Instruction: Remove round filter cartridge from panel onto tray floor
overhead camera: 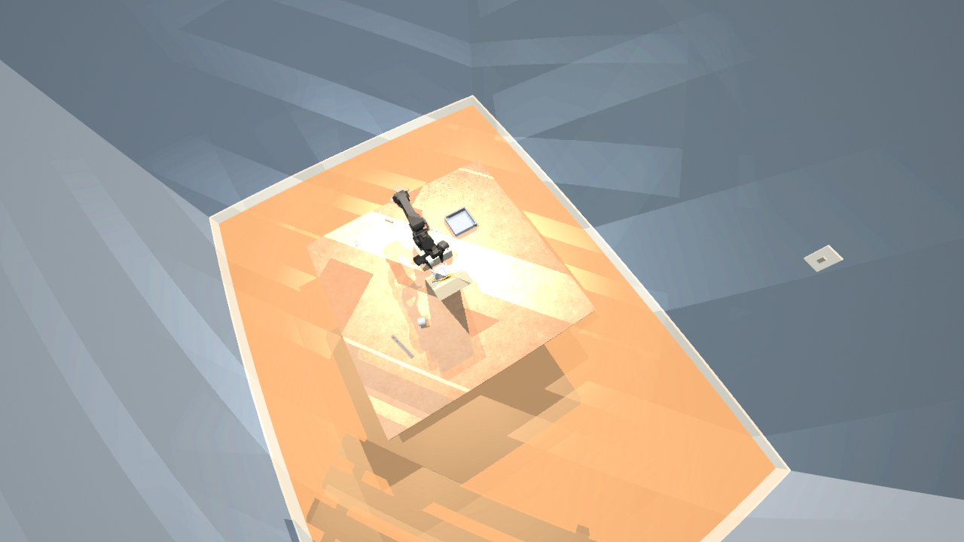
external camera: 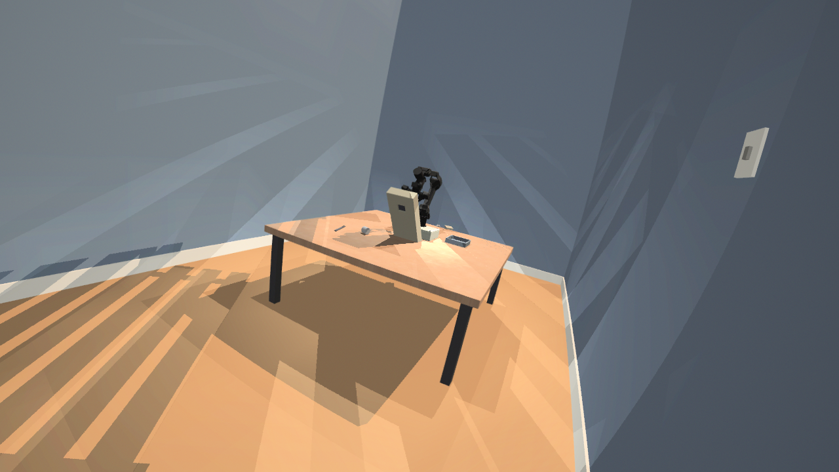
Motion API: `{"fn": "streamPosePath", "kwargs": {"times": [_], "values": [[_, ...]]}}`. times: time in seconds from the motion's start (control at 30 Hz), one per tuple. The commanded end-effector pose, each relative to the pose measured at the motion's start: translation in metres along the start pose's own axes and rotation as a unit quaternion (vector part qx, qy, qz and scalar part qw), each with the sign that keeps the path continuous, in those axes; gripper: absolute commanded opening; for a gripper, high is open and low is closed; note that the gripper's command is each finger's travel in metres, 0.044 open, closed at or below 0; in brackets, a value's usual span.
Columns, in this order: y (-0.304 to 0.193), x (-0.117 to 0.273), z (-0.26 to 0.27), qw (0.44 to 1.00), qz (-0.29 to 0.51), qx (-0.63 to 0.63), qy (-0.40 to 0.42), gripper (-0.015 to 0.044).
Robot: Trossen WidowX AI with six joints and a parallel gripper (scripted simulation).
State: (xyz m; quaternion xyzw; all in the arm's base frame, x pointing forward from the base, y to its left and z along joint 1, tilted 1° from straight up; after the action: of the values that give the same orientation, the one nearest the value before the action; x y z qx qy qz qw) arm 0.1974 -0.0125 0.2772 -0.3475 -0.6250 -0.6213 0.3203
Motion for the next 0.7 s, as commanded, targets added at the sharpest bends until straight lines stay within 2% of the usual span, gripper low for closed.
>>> {"fn": "streamPosePath", "kwargs": {"times": [0.0,0.67], "values": [[-0.011,-0.009,-0.001,0.997,0.031,-0.068,0.002,0.0305],[-0.011,-0.038,-0.001,0.997,0.030,-0.068,0.002,0.0305]]}}
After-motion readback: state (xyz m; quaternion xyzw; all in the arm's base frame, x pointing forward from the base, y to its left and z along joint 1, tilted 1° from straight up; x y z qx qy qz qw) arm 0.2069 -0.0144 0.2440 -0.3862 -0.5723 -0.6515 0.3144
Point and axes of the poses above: the point midway between the two fingers, 35 mm back from their tips, its own x axis back along the fingers, its own z axis across the jaws, y = z × x, the point moved 8 cm from there along x, back along the fingers, and after that the axes turned 7 degrees about -x, right-handed, at the moved point
